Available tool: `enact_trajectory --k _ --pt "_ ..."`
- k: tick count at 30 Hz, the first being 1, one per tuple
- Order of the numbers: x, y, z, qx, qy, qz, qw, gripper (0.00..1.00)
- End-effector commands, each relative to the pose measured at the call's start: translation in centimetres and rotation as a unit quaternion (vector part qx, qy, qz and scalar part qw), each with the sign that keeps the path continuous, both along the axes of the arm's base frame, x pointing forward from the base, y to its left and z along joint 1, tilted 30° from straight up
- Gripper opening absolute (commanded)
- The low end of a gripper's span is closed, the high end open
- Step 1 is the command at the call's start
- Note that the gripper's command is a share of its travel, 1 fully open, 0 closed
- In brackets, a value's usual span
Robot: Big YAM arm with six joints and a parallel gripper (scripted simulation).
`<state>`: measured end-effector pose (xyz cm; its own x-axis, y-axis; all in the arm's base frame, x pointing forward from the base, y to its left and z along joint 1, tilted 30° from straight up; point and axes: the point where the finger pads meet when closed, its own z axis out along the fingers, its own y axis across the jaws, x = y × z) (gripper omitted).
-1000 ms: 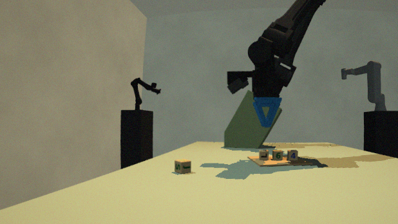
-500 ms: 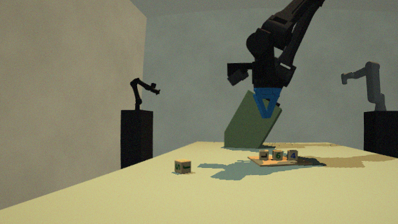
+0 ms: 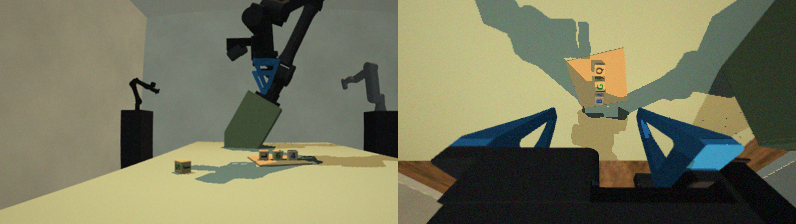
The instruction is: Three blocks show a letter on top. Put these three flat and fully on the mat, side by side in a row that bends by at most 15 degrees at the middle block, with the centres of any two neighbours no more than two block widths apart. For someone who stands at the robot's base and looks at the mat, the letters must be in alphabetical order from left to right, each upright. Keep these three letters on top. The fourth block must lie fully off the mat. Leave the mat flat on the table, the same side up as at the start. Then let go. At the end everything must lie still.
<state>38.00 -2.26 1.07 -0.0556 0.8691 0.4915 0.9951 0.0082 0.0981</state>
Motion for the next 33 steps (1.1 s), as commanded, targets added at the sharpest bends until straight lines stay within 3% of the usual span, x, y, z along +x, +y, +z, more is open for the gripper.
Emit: enact_trajectory --k 1,3,33 --pt "0.8 -1.51 0.85 -0.004 -0.01 -0.001 1.0 1.0" --pt "1.25 -1.7 1.72 -0.007 -0.021 -0.001 1.0 1.0" --pt "1.37 -1.74 1.68 -0.008 -0.023 -0.001 1.0 1.0"
